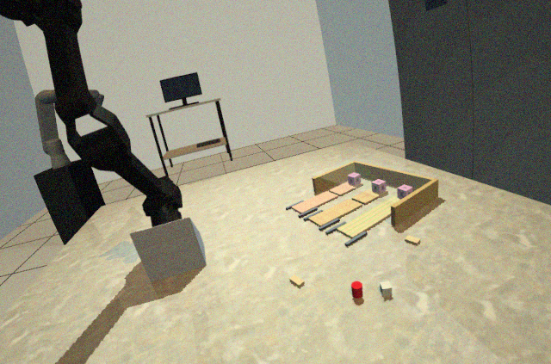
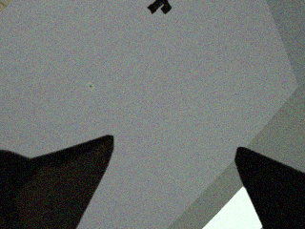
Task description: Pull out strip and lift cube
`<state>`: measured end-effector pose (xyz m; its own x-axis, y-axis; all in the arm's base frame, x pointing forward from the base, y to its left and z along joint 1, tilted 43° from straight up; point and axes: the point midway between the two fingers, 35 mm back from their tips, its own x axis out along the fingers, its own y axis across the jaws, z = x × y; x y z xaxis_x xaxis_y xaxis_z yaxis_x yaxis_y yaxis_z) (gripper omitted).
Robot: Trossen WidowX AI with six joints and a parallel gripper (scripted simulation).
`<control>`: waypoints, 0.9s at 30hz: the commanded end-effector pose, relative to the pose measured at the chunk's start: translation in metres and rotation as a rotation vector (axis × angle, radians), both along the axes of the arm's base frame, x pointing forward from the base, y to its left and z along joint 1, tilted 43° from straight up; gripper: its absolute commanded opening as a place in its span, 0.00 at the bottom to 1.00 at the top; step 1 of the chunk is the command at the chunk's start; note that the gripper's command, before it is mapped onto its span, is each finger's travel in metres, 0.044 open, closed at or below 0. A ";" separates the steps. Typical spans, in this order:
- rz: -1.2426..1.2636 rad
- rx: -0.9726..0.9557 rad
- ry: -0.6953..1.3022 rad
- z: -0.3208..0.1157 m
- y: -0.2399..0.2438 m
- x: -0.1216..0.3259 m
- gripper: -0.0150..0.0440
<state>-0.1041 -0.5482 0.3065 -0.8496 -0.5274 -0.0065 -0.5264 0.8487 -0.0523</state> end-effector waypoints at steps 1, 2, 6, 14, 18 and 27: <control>-0.001 -0.003 0.000 0.001 0.001 -0.001 0.93; -0.005 -0.012 -0.001 0.004 0.002 -0.003 0.93; -0.044 -0.107 -0.002 0.038 0.023 -0.029 0.93; -0.125 -0.380 0.016 0.127 0.093 -0.081 0.93; -0.152 -0.524 0.037 0.169 0.135 -0.097 0.93; -0.230 -0.832 0.119 0.244 0.244 -0.122 0.93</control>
<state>-0.2226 -0.3456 0.5247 -0.9146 -0.2056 0.3483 -0.3851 0.7055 -0.5949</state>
